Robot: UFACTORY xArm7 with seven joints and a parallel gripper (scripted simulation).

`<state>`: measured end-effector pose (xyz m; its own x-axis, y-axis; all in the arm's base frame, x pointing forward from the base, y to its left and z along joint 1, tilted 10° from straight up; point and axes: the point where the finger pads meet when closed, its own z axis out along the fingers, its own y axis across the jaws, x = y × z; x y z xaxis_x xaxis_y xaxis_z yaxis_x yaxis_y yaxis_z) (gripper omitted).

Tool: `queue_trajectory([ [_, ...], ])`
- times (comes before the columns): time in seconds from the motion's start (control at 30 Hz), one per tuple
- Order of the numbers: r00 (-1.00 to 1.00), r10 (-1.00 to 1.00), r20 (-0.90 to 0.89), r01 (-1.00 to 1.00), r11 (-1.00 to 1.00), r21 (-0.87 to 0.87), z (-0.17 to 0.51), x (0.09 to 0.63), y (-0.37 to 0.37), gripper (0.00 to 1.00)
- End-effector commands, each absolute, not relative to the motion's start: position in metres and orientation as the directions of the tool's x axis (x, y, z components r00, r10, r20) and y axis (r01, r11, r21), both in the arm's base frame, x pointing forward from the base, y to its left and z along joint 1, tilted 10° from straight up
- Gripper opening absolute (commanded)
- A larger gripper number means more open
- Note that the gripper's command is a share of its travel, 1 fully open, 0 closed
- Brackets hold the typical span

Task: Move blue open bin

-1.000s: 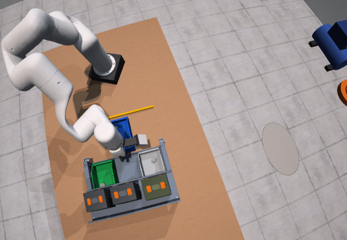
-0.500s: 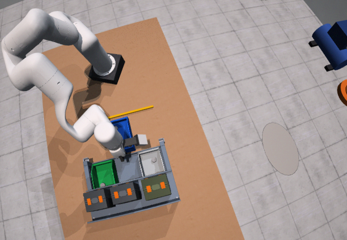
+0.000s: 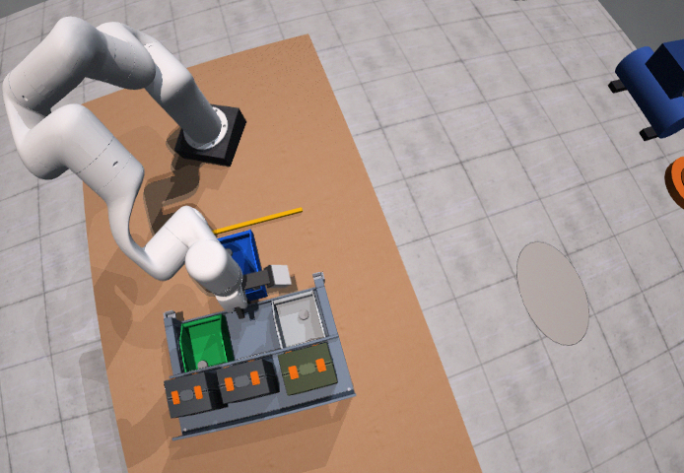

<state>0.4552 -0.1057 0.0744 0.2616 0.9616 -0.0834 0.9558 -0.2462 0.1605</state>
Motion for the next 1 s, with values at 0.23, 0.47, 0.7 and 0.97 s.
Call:
queue_trajectory([
  [0.23,0.261,0.962,-0.084,0.956,-0.245,0.164,0.076,0.456,-0.106,0.33],
  [0.47,0.261,0.962,-0.084,0.956,-0.245,0.164,0.108,0.452,-0.102,0.33],
  [0.7,0.261,0.962,-0.084,0.956,-0.245,0.163,0.130,0.449,-0.099,0.33],
  [0.97,0.266,0.959,-0.101,0.957,-0.249,0.151,0.129,0.450,-0.098,0.33],
])
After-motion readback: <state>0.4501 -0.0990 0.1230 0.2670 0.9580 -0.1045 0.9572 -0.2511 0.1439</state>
